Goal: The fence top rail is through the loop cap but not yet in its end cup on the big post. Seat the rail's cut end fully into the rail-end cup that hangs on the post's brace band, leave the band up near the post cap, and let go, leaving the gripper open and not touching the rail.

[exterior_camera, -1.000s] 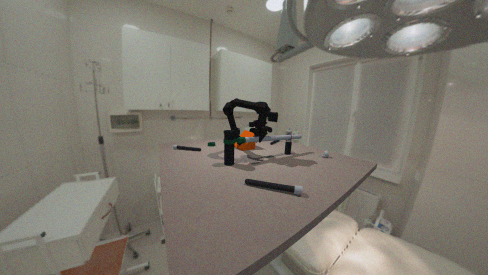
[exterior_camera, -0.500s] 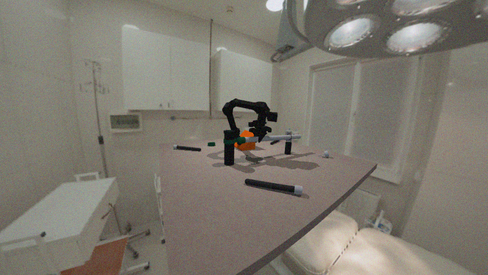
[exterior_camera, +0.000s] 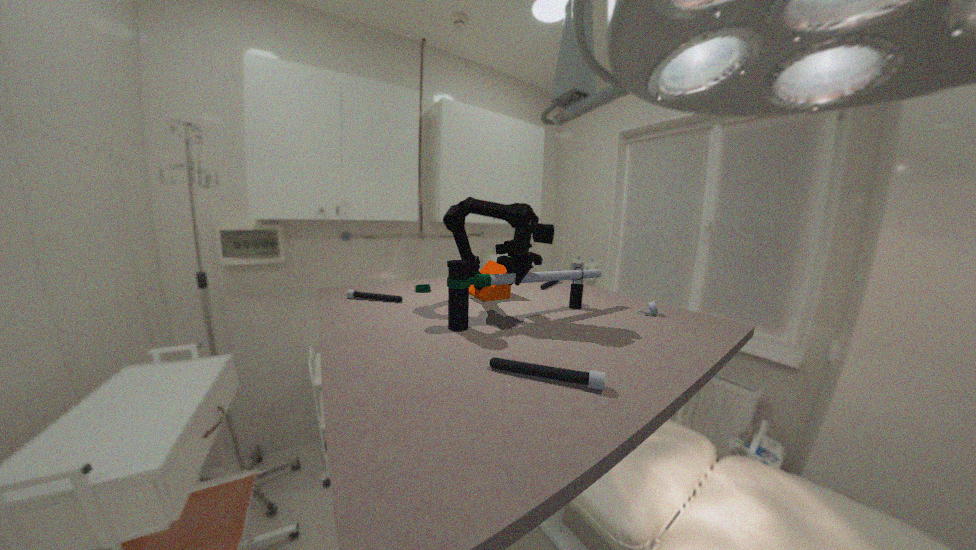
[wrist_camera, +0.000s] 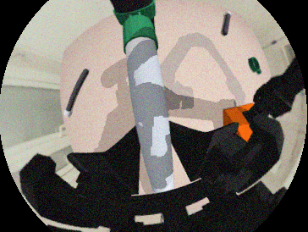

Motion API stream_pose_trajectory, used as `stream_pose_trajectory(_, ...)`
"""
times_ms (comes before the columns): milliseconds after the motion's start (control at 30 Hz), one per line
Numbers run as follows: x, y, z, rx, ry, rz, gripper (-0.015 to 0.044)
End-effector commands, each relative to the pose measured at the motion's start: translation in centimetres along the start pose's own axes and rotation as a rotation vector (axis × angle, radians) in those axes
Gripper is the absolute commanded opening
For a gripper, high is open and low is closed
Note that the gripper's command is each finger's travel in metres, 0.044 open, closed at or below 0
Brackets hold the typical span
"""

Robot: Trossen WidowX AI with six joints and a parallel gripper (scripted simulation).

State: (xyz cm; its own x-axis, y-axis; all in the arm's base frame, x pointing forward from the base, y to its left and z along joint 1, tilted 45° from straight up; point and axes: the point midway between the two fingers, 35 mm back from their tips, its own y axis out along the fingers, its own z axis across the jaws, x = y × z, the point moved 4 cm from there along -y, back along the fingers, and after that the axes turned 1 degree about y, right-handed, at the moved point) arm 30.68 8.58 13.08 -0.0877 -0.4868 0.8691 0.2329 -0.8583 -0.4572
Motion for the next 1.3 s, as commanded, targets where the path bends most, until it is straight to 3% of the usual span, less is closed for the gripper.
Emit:
stream_pose_trajectory(0,0.41,-0.08,0.10,0.012,0.001,-0.007,0.0000)
stream_pose_trajectory(1100,0.86,0.28,0.06,-0.001,-0.001,0.000,0.0000)
stream_pose_trajectory(1267,0.86,0.28,0.06,-0.001,-0.001,0.000,0.0131)
